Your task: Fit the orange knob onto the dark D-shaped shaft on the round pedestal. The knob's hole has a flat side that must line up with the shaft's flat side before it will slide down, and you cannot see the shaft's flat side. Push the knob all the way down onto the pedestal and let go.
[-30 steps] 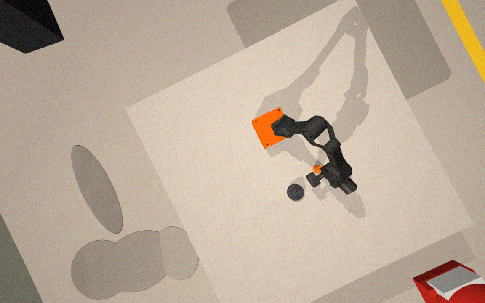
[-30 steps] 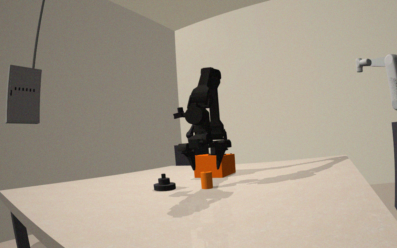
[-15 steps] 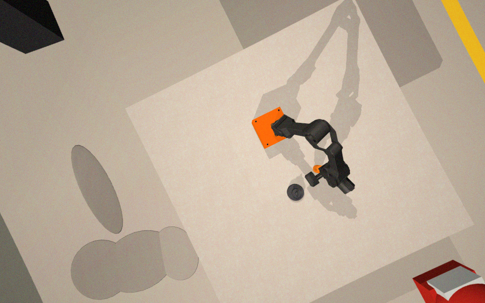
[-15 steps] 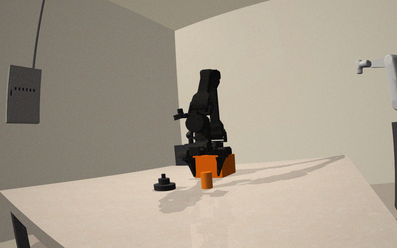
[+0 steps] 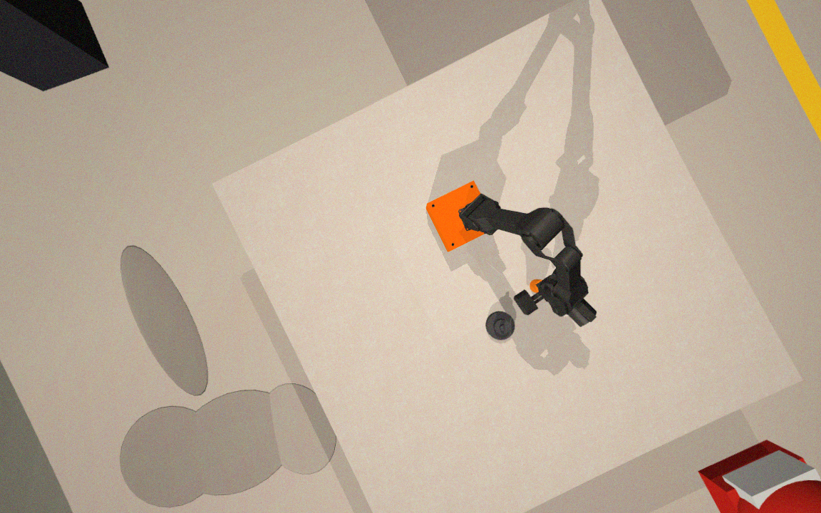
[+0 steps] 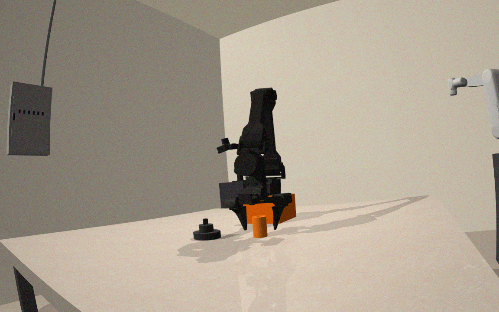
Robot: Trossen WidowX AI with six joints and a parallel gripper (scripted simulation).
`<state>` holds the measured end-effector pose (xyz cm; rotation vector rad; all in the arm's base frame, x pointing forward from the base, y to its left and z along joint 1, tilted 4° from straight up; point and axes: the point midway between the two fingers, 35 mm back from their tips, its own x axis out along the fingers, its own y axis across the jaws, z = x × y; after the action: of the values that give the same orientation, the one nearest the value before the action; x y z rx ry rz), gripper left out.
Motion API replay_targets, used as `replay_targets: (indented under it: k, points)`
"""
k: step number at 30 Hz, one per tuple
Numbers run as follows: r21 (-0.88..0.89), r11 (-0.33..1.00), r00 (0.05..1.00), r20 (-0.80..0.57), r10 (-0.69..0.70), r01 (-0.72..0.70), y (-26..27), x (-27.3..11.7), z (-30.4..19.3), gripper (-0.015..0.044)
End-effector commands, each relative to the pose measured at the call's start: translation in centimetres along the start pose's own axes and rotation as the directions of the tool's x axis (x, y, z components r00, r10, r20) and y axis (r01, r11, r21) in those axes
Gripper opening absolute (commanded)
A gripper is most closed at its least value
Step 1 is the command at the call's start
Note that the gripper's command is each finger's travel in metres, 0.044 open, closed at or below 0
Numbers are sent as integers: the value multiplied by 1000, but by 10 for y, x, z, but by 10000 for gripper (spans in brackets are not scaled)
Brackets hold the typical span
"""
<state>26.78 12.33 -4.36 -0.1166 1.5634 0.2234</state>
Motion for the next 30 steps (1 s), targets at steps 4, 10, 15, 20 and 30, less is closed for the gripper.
replay_targets:
  k: [4,10,15,20,30]
  points:
    - [3,1000,1000,-7,-5,5,-1,11,-3,440]
    - [3,1000,1000,-7,-5,5,-1,12,-3,309]
    - [3,1000,1000,-7,-5,5,-1,12,-3,177]
    - [3,1000,1000,-7,-5,5,-1,12,-3,144]
    - [3,1000,1000,-5,-5,5,4,-31,10,0]
